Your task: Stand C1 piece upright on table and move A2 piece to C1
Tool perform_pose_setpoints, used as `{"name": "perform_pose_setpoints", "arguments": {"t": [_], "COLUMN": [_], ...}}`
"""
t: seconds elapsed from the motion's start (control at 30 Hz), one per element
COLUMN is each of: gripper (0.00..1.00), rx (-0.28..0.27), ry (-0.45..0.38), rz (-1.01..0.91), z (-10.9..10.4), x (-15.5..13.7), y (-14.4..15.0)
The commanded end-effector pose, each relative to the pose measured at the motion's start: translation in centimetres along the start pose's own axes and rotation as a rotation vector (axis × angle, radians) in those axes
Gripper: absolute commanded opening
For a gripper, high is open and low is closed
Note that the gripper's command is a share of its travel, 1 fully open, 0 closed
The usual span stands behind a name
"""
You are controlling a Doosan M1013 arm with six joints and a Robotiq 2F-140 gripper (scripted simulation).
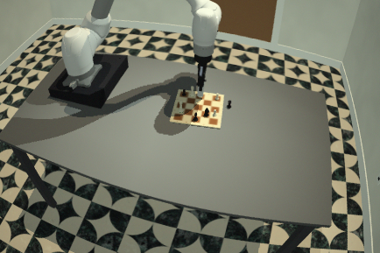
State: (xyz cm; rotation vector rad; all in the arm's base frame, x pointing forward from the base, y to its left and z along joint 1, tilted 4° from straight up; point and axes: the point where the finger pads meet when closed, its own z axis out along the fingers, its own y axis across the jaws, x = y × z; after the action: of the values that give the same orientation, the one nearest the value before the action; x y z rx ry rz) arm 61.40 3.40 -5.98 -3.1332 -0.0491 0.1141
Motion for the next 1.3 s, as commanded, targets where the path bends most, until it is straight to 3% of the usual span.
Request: {"name": "perform_pose_setpoints", "arguments": {"t": [0.0,0.43,0.47,0.93,1.27], "gripper": [0.00,0.19,0.23,0.23,0.23], "rx": [0.000,0.000,0.000,0.000,0.000], "ry": [0.000,0.000,0.000,0.000,0.000], "rz": [0.000,0.000,0.000,0.000,0.000], "z": [0.0,0.0,0.0,-0.2,-2.7], "x": [0.0,0.0,0.0,0.0,0.0], "y": [0.0,0.0,0.0,0.0,0.0]}}
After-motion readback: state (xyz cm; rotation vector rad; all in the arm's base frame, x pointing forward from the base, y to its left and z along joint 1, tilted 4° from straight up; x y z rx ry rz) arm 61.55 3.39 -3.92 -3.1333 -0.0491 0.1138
